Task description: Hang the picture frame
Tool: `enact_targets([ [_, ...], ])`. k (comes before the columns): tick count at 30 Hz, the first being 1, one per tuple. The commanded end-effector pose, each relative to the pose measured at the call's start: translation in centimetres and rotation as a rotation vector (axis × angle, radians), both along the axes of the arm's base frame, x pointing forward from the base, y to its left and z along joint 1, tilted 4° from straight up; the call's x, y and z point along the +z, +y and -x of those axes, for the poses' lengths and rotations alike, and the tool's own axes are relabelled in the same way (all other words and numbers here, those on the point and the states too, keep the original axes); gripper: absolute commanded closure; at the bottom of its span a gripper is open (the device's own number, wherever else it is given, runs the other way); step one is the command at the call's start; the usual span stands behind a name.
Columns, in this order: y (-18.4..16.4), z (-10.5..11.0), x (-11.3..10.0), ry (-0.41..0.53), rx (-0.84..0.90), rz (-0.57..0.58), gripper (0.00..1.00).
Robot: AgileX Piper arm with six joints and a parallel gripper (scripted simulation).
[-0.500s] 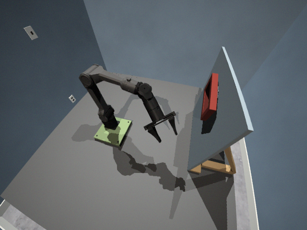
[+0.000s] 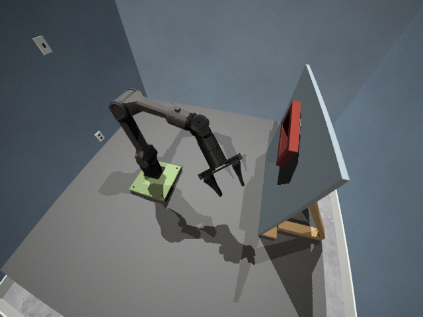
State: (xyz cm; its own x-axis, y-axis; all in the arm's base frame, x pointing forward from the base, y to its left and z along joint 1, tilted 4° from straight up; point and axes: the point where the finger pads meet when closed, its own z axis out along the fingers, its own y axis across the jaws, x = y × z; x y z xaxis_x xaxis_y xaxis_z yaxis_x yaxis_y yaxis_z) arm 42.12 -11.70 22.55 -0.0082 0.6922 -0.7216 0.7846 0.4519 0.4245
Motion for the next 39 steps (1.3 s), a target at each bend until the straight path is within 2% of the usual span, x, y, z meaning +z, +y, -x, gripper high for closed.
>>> enact_targets([
  [1, 0.0, 0.0, 0.1, -0.002, 0.0, 0.0, 0.0],
  [20, 1.1, -0.4, -0.3, -0.008, 0.027, -0.045, 0.0],
  [39, 7.0, -2.4, -1.2, -0.073, 0.159, -0.281, 0.0],
])
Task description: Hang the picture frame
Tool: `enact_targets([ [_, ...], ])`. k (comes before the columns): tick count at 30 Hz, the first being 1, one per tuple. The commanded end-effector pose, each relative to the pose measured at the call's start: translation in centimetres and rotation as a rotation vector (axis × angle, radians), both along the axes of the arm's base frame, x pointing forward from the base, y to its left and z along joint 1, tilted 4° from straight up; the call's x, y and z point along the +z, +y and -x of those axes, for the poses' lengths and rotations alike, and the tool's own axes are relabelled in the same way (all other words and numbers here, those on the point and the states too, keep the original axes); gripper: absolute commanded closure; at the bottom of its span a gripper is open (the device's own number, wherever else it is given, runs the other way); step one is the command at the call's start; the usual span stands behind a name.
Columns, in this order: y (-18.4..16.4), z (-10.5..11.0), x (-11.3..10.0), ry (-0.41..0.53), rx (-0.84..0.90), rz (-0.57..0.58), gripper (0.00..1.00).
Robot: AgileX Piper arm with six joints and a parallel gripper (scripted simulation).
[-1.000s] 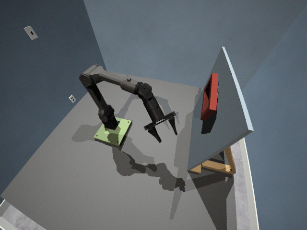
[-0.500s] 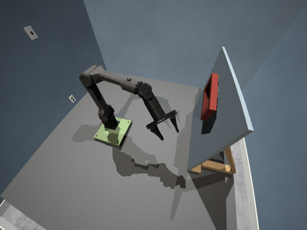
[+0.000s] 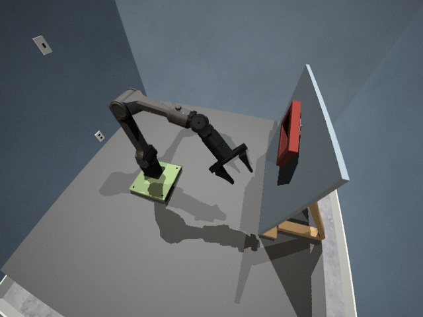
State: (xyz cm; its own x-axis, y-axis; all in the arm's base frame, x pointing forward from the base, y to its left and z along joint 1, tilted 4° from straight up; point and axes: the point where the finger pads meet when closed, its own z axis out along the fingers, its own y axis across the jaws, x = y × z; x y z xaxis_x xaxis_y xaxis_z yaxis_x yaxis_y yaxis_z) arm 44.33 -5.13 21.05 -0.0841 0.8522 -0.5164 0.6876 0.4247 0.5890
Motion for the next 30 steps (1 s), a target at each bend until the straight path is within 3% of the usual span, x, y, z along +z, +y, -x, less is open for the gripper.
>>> enact_targets([
  [1, 0.9, -0.3, 0.3, -0.019, 0.021, -0.034, 0.0],
  [15, 7.2, -2.4, 2.1, -0.161, 0.131, -0.297, 0.0],
  [30, 11.9, -4.5, 7.6, -0.417, 0.172, -0.587, 0.0],
])
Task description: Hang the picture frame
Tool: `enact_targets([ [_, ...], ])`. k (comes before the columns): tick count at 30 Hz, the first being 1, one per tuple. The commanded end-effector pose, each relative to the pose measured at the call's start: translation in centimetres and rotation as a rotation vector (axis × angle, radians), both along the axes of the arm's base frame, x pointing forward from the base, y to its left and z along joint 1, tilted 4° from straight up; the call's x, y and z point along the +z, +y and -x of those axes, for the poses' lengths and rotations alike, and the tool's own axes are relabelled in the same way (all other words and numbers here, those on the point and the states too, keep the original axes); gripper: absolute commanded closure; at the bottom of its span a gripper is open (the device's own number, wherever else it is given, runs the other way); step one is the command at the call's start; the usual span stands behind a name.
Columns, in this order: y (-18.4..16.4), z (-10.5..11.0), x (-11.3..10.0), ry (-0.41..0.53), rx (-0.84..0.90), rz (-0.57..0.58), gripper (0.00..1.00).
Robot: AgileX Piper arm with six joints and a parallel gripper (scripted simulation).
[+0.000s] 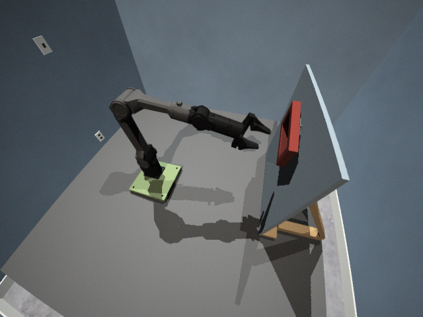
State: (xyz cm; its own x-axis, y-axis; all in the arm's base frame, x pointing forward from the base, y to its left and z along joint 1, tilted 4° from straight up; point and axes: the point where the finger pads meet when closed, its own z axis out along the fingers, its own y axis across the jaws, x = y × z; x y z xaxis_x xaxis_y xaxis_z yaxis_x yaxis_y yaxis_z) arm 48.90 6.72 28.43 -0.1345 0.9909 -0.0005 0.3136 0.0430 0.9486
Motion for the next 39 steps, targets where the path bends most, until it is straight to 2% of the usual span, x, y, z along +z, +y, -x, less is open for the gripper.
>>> enact_targets([
  [1, 0.0, 0.0, 0.2, -0.005, 0.003, -0.003, 0.0],
  [16, 0.1, -0.9, 5.5, -0.207, -0.093, -0.24, 0.0],
  [28, -0.9, -1.0, 7.1, -0.274, -0.161, -0.323, 0.0],
  [39, -1.4, -1.0, 7.6, -0.298, -0.193, -0.355, 0.0],
])
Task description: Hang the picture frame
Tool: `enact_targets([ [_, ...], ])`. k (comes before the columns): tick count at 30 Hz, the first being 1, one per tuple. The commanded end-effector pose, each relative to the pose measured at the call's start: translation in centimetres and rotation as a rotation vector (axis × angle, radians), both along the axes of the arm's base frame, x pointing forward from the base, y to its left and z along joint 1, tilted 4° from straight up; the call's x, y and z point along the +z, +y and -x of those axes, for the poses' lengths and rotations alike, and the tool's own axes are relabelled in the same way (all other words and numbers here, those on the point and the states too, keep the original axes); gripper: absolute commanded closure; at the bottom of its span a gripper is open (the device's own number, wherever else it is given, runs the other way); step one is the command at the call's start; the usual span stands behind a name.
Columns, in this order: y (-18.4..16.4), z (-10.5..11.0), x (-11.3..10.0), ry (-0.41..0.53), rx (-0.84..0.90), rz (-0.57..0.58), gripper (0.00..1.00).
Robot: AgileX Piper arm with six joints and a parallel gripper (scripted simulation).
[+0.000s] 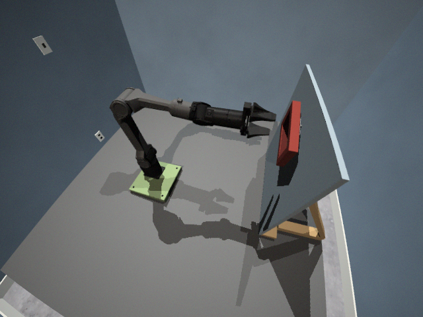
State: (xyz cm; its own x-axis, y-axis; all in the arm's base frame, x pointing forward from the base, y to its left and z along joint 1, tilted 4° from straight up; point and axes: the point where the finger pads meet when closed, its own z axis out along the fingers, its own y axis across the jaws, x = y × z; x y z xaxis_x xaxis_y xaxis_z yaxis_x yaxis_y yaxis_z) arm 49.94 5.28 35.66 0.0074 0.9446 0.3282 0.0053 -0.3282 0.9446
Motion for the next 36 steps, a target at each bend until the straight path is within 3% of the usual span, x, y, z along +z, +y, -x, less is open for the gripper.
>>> enact_targets([
  [1, -0.02, 0.08, 0.36, -0.009, -0.003, -0.004, 0.0],
  [9, -0.08, 0.09, 0.4, -0.01, -0.006, -0.008, 0.0],
  [10, -0.08, 0.09, 0.4, -0.01, -0.006, -0.008, 0.37],
  [36, -0.08, 0.09, 0.4, -0.01, -0.006, -0.008, 0.37],
])
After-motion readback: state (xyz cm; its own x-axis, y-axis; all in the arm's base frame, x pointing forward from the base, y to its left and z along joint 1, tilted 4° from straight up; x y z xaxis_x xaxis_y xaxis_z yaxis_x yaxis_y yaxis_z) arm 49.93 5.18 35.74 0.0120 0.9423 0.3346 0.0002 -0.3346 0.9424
